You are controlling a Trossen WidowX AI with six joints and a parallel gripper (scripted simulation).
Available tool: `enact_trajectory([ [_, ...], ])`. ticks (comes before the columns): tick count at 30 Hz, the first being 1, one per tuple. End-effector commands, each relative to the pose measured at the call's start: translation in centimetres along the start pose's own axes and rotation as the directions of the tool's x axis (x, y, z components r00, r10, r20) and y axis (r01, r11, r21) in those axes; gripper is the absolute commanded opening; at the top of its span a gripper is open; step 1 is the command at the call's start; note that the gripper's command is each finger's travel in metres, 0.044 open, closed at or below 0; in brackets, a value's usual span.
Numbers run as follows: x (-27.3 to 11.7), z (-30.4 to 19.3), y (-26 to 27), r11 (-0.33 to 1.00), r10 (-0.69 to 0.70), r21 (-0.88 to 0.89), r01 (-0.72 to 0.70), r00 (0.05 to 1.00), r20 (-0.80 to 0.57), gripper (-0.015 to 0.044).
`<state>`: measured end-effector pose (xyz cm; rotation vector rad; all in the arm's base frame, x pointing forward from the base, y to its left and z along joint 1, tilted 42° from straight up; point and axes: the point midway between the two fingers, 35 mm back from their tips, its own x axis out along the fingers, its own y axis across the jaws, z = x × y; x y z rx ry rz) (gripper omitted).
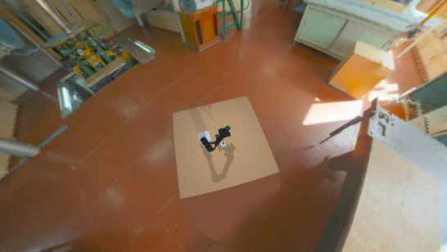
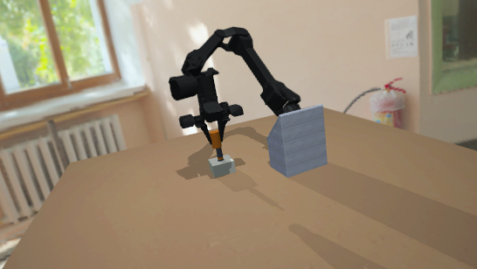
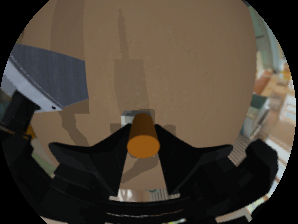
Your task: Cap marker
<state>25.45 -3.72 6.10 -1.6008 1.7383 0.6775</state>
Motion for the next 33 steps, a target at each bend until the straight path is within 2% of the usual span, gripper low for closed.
enact_trajectory([
  [1, -0.4, -1.6, 0.3, 1.000, -0.002, -0.004, 0.002, 1.000, -0.010, 0.0000],
  [14, -1.3, -5.3, 1.4, 1.000, -0.004, -0.014, 0.004, 1.000, -0.028, 0.0000],
  [33, 0.5, -5.4, 1.3, 1.000, -0.004, -0.014, 0.004, 1.000, -0.027, 0.0000],
])
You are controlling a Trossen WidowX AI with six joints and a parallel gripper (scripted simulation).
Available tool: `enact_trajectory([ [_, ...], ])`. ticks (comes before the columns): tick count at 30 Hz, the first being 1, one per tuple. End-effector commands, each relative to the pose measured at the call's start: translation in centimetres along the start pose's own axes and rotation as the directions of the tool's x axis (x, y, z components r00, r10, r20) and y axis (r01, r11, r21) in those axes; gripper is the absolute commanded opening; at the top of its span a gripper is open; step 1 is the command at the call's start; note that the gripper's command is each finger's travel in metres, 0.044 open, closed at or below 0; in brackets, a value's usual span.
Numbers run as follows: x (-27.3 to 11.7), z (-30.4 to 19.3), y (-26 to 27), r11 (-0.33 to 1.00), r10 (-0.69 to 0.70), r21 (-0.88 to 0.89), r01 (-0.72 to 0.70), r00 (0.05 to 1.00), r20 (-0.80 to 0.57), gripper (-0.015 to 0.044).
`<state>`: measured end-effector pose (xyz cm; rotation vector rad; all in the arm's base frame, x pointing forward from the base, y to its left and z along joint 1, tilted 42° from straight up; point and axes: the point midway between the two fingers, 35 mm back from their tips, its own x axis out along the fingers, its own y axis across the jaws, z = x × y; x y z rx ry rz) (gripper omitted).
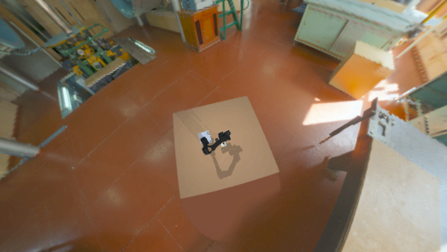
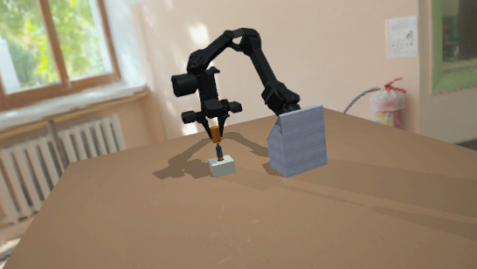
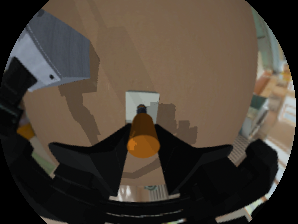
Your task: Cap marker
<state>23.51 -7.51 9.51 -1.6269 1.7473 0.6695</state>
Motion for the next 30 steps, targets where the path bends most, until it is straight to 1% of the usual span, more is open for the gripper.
enact_trajectory([
  [1, 0.8, -0.1, 0.0, 1.000, 0.003, -0.003, -0.003, 1.000, -0.005, 0.0000],
  [24, 4.5, -0.2, 0.1, 1.000, 0.002, -0.003, -0.002, 1.000, -0.008, 0.0000],
  [30, 4.7, -0.2, 0.1, 1.000, 0.002, -0.003, -0.002, 1.000, -0.008, 0.0000],
])
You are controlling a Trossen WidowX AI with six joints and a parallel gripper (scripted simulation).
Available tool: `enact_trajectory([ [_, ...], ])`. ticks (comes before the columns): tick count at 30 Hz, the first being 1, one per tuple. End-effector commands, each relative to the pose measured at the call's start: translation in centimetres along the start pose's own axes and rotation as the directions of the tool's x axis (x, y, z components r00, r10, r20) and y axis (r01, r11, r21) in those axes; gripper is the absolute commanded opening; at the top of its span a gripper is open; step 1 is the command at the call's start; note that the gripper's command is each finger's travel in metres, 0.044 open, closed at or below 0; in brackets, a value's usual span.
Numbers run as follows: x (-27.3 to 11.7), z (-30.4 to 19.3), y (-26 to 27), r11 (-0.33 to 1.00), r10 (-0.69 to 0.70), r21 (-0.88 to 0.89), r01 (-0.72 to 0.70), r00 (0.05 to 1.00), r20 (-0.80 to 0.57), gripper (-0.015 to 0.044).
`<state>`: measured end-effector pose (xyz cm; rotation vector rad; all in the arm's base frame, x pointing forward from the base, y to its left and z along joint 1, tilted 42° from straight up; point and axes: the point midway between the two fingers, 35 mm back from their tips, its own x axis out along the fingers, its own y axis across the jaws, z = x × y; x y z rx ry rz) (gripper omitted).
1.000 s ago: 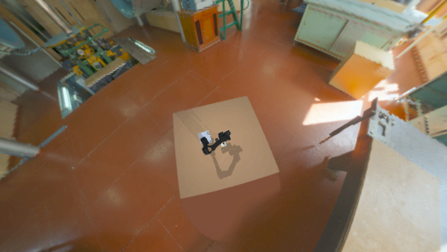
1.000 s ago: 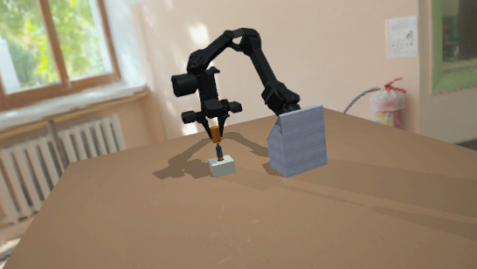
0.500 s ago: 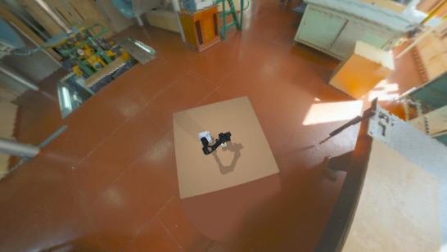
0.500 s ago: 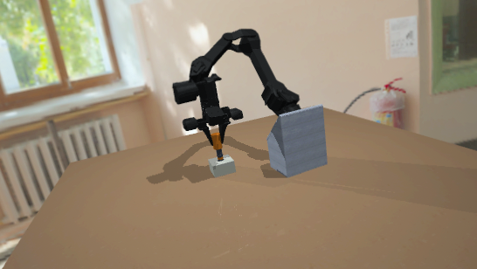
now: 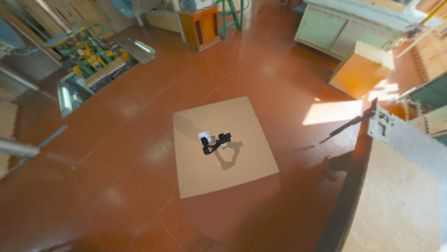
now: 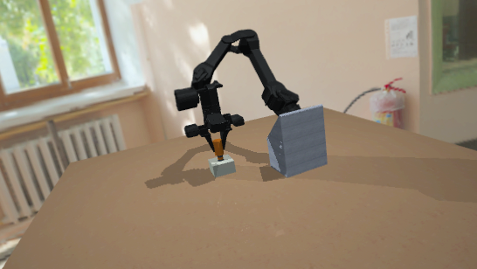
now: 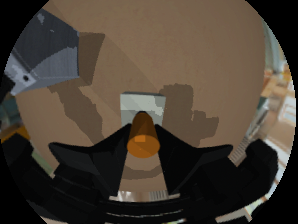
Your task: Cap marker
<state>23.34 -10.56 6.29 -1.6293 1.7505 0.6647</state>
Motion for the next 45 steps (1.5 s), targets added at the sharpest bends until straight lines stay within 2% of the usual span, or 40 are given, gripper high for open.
enact_trajectory([
  [1, 0.3, 0.0, 0.1, 1.000, 0.002, -0.004, -0.002, 1.000, -0.003, 0.0000],
  [8, 0.3, 0.0, 0.1, 1.000, 0.002, -0.004, -0.002, 1.000, -0.003, 0.0000],
  [25, 0.2, 0.0, 0.1, 1.000, 0.002, 0.000, -0.002, 1.000, 0.000, 0.0440],
  [29, -0.7, 0.1, -0.1, 1.000, 0.002, 0.000, -0.002, 1.000, 0.002, 0.0440],
  [34, -7.0, 0.1, 0.0, 1.000, 0.004, -0.001, -0.004, 1.000, 0.003, 0.0440],
  [41, -7.3, 0.1, 0.0, 1.000, 0.004, -0.001, -0.004, 1.000, 0.003, 0.0440],
  [43, -7.2, 0.1, 0.0, 0.998, 0.004, 0.063, -0.004, 1.000, 0.003, 0.0387],
  [45, -7.1, 0.1, 0.0, 0.971, 0.004, 0.241, -0.004, 1.000, 0.002, 0.0335],
])
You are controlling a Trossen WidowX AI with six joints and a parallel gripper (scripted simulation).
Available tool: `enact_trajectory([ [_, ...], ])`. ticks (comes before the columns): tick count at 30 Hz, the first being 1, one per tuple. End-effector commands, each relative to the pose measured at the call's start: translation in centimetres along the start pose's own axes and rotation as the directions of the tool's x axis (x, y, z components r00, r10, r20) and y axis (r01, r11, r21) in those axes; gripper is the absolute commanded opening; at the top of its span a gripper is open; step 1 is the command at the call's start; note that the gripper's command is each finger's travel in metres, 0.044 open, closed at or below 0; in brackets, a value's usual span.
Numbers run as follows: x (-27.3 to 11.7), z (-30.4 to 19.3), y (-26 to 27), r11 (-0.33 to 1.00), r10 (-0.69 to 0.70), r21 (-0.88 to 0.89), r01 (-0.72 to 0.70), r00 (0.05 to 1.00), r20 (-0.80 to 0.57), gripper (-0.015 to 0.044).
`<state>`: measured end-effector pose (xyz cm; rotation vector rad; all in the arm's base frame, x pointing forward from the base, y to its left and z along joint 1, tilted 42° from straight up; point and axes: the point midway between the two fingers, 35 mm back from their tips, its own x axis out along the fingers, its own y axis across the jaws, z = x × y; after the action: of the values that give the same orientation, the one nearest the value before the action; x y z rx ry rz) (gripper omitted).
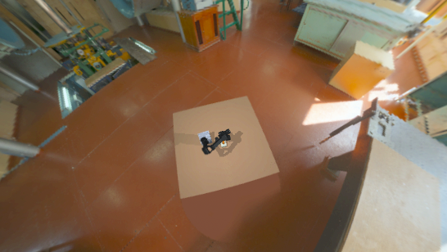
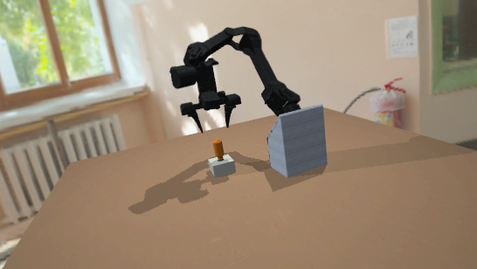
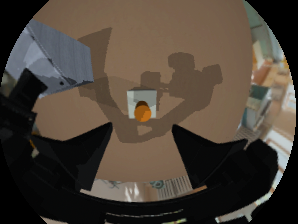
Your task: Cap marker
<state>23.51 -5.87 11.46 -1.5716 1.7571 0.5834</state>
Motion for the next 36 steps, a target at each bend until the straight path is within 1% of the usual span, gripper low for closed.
enact_trajectory([
  [1, -0.09, 0.05, 0.05, 0.967, 0.002, 0.255, -0.003, 1.000, 0.003, 0.0309],
  [4, 0.10, 0.10, 0.03, 0.850, 0.002, 0.527, -0.003, 1.000, 0.002, 0.0230],
  [6, 0.23, 0.13, 0.01, 0.729, 0.002, 0.685, -0.003, 1.000, 0.002, 0.0177],
  [8, 0.36, 0.16, 0.00, 0.580, 0.002, 0.815, -0.002, 1.000, 0.002, 0.0125],
  [10, 0.49, 0.20, -0.01, 0.408, 0.001, 0.913, -0.002, 1.000, 0.001, 0.0072],
  [12, 0.62, 0.23, -0.03, 0.220, 0.001, 0.975, -0.001, 1.000, 0.001, 0.0020],
  [13, 0.67, 0.24, -0.03, 0.141, 0.001, 0.990, -0.001, 1.000, 0.001, 0.0000],
  [14, 0.70, 0.25, -0.03, 0.093, 0.001, 0.996, -0.001, 1.000, 0.000, 0.0000],
  [15, 0.71, 0.25, -0.03, 0.077, 0.001, 0.997, 0.000, 1.000, 0.000, 0.0000],
  [36, 0.74, 0.25, -0.03, 0.077, 0.001, 0.997, 0.000, 1.000, 0.000, 0.0000],
])
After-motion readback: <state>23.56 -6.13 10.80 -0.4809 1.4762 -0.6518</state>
